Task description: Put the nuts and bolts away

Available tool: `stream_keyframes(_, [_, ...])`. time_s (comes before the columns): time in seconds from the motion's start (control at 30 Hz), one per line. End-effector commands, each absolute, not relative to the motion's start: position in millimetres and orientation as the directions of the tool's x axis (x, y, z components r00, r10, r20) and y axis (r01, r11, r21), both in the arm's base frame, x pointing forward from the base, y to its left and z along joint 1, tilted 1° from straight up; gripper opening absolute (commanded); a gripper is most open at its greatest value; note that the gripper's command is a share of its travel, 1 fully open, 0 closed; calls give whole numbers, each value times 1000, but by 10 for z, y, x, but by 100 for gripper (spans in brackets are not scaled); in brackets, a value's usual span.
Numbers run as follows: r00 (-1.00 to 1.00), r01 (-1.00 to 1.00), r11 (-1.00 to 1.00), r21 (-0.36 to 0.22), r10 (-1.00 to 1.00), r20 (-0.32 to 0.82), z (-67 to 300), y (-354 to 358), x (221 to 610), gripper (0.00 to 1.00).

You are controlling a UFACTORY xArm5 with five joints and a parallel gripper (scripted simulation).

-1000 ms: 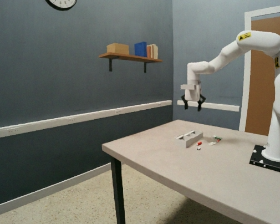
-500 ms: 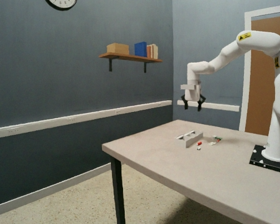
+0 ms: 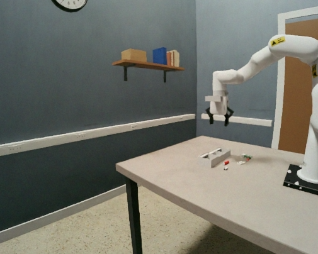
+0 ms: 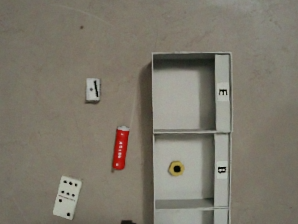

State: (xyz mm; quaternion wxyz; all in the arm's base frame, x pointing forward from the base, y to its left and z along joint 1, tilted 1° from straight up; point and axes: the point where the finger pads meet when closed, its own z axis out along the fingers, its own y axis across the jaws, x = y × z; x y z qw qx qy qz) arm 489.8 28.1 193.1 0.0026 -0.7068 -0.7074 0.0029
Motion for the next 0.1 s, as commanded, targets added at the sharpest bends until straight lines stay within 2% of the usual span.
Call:
stream_keyframes(0.0, [-1, 1000, 1, -3, 1000, 0, 1948, 281, 4909, 100])
stream_keyframes(0.07, [-1, 1000, 1, -3, 1000, 0, 1948, 281, 4909, 100])
